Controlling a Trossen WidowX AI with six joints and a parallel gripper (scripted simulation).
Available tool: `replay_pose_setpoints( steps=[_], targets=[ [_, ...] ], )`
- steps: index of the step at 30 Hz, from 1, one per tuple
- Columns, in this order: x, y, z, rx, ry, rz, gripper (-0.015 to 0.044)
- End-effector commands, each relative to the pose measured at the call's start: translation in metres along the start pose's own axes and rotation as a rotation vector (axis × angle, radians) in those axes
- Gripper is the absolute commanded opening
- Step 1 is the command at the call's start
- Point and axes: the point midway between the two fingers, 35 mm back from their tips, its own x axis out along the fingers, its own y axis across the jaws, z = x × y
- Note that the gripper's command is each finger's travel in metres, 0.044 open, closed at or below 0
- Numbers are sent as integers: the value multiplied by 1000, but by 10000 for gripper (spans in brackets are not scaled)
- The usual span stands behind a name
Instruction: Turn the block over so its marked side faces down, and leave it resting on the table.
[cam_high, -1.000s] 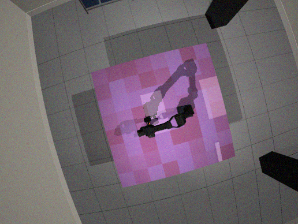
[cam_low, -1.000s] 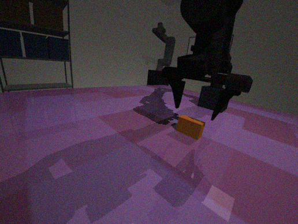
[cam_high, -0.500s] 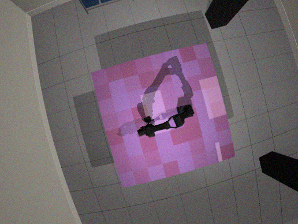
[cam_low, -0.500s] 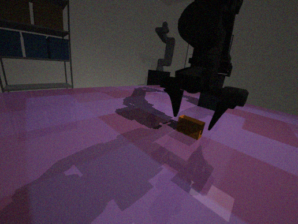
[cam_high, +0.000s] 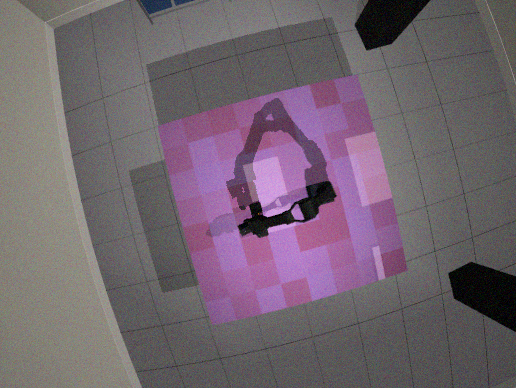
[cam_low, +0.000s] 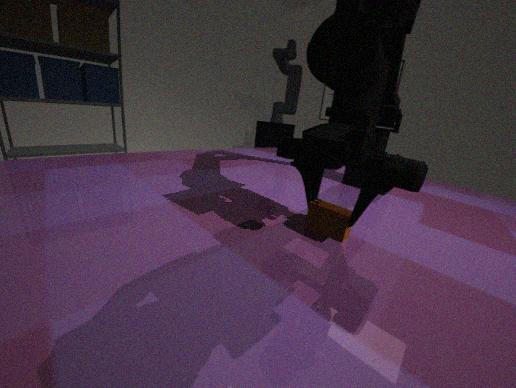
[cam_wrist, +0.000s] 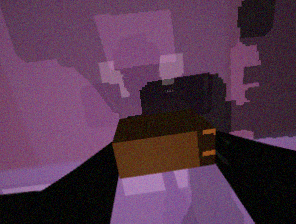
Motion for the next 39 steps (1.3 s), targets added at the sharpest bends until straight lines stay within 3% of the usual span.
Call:
replay_pose_setpoints(
  steps=[1, 15, 21, 39],
  targets=[
    [0, 0, 0, -3, -2, 4, 236],
    [0, 0, 0, -3, -2, 4, 142],
    [-29, 0, 0, -3, -2, 4, 0],
    [-16, 2, 5, -10, -190, 0, 0]
  ],
)
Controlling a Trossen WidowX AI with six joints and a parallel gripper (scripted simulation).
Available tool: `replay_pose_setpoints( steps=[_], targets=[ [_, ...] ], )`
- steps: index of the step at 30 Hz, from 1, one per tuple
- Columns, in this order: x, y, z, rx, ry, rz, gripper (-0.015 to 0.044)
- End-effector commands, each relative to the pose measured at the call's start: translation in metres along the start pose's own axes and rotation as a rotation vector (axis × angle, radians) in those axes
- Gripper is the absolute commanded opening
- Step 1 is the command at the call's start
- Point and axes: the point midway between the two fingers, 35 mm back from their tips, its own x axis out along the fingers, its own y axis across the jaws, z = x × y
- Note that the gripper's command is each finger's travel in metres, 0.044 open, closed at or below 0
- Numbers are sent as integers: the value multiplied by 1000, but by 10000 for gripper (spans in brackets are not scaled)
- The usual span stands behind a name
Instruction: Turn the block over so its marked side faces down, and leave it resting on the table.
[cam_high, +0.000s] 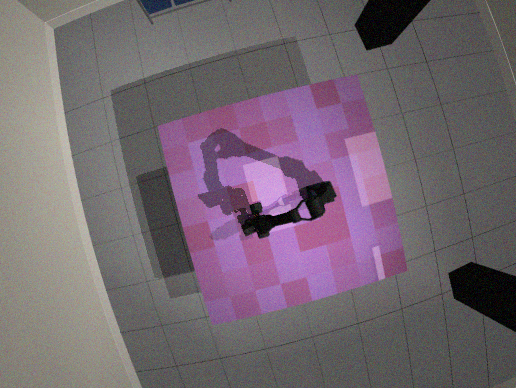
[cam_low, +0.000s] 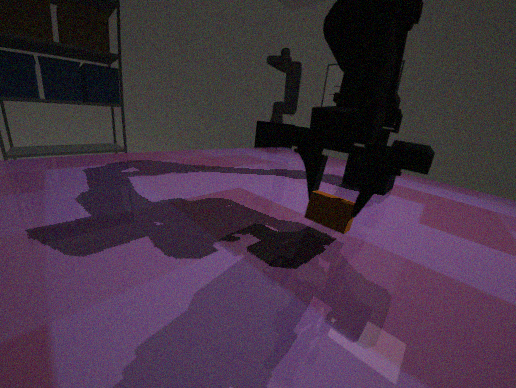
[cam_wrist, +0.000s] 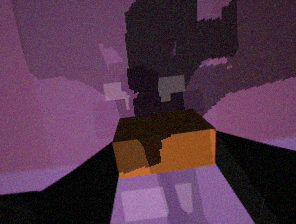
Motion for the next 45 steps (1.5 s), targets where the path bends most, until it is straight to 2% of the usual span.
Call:
replay_pose_setpoints(
  steps=[1, 26, 33, 45],
  targets=[
    [1, 0, 2, -2, -72, -4, 0],
    [1, -1, -10, 5, -444, -1, 0],
    [1, -1, -10, 5, -456, -1, 0],
    [27, 2, 1, -2, -618, -1, 0]
  ],
)
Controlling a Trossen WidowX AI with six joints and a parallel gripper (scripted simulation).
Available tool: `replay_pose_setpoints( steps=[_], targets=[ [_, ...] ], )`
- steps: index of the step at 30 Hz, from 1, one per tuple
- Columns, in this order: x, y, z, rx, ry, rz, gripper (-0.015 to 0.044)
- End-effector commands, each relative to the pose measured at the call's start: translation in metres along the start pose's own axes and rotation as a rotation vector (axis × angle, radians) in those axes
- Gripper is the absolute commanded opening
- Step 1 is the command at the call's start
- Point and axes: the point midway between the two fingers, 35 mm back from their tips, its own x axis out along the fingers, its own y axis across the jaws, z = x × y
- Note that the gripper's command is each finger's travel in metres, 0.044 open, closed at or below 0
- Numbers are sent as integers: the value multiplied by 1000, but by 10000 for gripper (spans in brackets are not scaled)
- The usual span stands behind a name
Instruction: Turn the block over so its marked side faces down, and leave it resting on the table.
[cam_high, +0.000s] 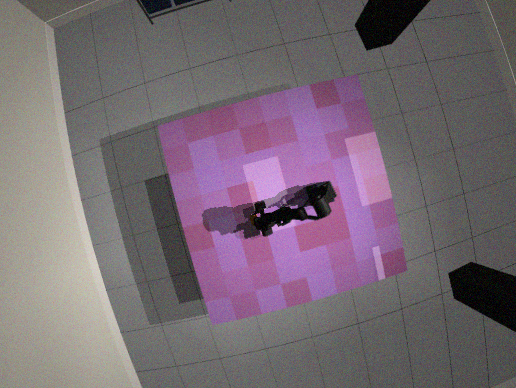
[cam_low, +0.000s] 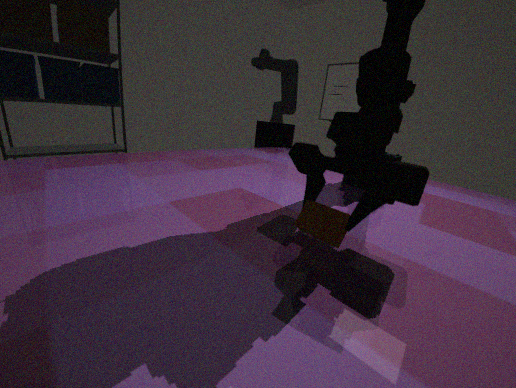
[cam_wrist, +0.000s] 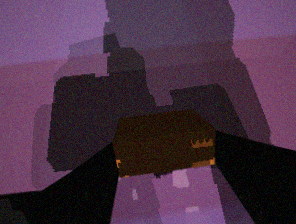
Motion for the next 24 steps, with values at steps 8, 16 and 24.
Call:
replay_pose_setpoints(
  steps=[8, 16, 24],
  targets=[
    [16, 1, -6, -6, -165, -3, 0],
    [18, 0, -13, -5, -278, -3, 0],
    [13, -1, -19, 0, -389, -4, 0]
  ],
)
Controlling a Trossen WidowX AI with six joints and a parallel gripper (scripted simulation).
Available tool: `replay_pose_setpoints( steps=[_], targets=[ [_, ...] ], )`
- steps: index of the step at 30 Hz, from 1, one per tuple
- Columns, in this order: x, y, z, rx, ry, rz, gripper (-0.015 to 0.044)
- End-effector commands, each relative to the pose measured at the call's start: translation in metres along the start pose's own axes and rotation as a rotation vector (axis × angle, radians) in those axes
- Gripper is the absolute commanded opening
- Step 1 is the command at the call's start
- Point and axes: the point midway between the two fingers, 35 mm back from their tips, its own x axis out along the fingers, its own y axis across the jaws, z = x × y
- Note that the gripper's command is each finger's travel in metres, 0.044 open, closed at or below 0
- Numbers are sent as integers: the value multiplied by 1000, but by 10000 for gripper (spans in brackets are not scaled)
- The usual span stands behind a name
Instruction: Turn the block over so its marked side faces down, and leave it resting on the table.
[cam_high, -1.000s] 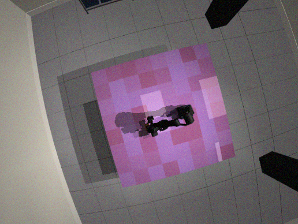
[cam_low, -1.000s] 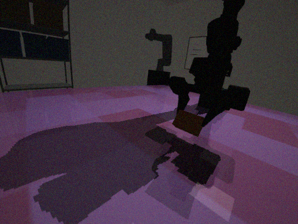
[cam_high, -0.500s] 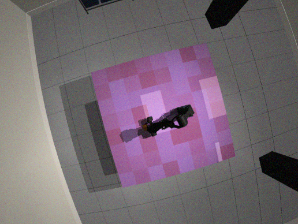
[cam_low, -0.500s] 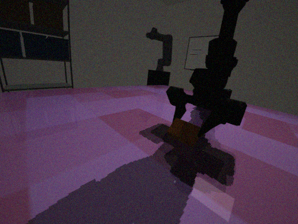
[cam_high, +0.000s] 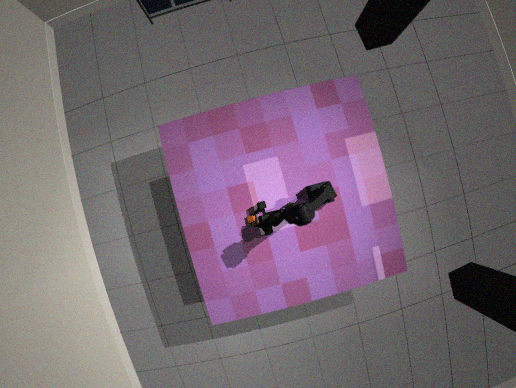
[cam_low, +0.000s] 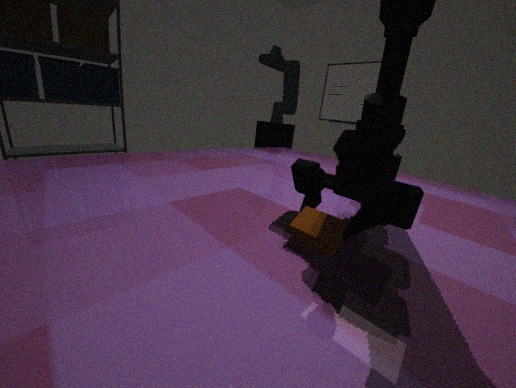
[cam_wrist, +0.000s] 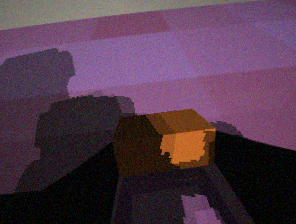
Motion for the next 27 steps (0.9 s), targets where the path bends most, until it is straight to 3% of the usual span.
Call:
replay_pose_setpoints(
  steps=[1, 26, 27],
  targets=[
    [-7, -3, -7, -3, -44, -8, 0],
    [-16, -4, -5, 1, -113, -9, 0],
    [-16, -4, -5, 1, -113, -9, 26]
  ],
)
